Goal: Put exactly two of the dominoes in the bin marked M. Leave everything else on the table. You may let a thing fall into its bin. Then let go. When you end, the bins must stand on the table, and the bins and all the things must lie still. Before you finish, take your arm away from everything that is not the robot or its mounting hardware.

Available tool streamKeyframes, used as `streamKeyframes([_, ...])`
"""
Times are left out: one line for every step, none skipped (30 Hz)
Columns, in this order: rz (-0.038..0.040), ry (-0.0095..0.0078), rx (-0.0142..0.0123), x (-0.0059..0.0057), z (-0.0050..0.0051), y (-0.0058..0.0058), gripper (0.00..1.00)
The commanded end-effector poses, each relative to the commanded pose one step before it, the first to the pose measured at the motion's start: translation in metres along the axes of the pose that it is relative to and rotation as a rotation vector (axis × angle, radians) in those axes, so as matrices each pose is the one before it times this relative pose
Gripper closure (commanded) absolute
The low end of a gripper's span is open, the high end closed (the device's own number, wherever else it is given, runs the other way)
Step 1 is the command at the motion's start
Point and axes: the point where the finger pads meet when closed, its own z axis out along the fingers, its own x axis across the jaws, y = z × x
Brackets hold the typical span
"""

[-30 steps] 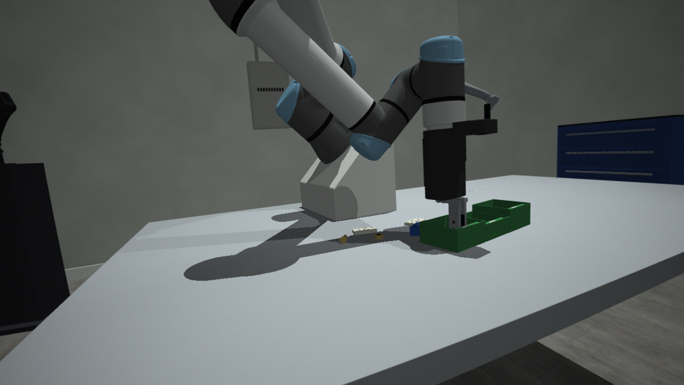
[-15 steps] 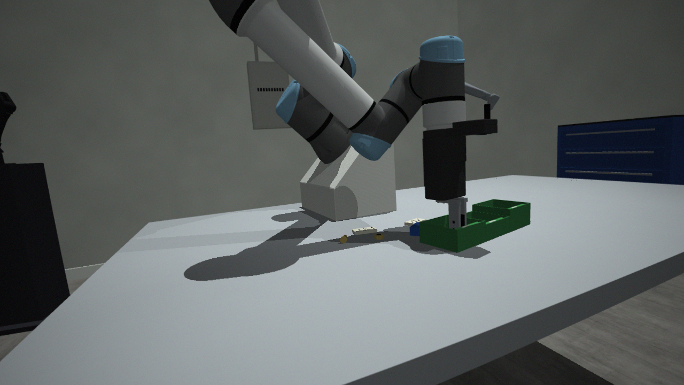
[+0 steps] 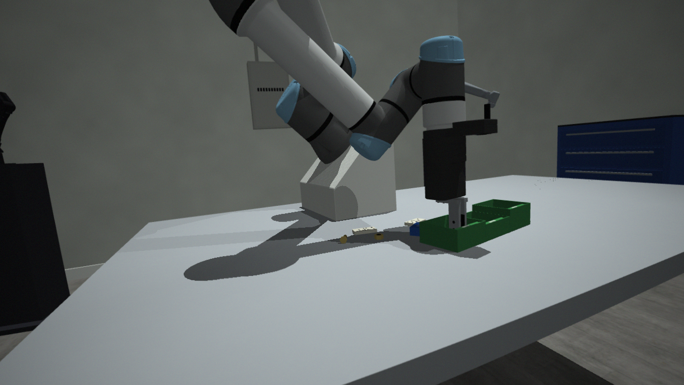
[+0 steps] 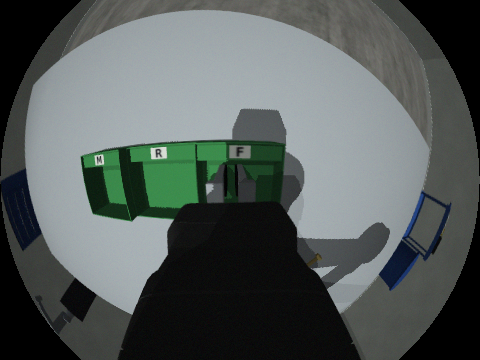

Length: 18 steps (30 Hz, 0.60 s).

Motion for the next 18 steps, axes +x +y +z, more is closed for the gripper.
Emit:
streamKeyframes([0.00026,0.00027,0.00132,0.00011,-0.00309,-0.00033,0.69])
streamKeyframes([0.00000,0.00000,0.00000,0.00000,-0.00133,0.00000,0.69])
streamKeyframes([0.00000,0.00000,0.00000,0.00000,-0.00133,0.00000,0.69])
streamKeyframes([0.00000,0.00000,0.00000,0.00000,-0.00133,0.00000,0.69])
streamKeyframes([0.00000,0.00000,0.00000,0.00000,-0.00133,0.00000,0.69])
streamKeyframes([0.00000,0.00000,0.00000,0.00000,-0.00133,0.00000,0.69])
streamKeyframes([0.00000,0.00000,0.00000,0.00000,-0.00133,0.00000,0.69])
streamKeyframes([0.00000,0.00000,0.00000,0.00000,-0.00133,0.00000,0.69])
streamKeyframes([0.00000,0.00000,0.00000,0.00000,-0.00133,0.00000,0.69])
streamKeyframes([0.00000,0.00000,0.00000,0.00000,-0.00133,0.00000,0.69])
streamKeyframes([0.00000,0.00000,0.00000,0.00000,0.00000,0.00000,0.69])
streamKeyframes([0.00000,0.00000,0.00000,0.00000,0.00000,0.00000,0.69])
streamKeyframes([0.00000,0.00000,-0.00001,0.00000,-0.00135,-0.00001,0.69])
streamKeyframes([0.00000,0.00000,0.00000,0.00000,-0.00133,0.00000,0.69])
streamKeyframes([0.00000,0.00000,0.00000,0.00000,-0.00133,0.00000,0.69])
streamKeyframes([0.00000,0.00000,0.00000,0.00000,-0.00133,0.00000,0.69])
streamKeyframes([0.00000,0.00000,0.00000,0.00000,-0.00133,0.00000,0.69])
streamKeyframes([0.00000,0.00000,0.00000,0.00000,-0.00133,0.00000,0.69])
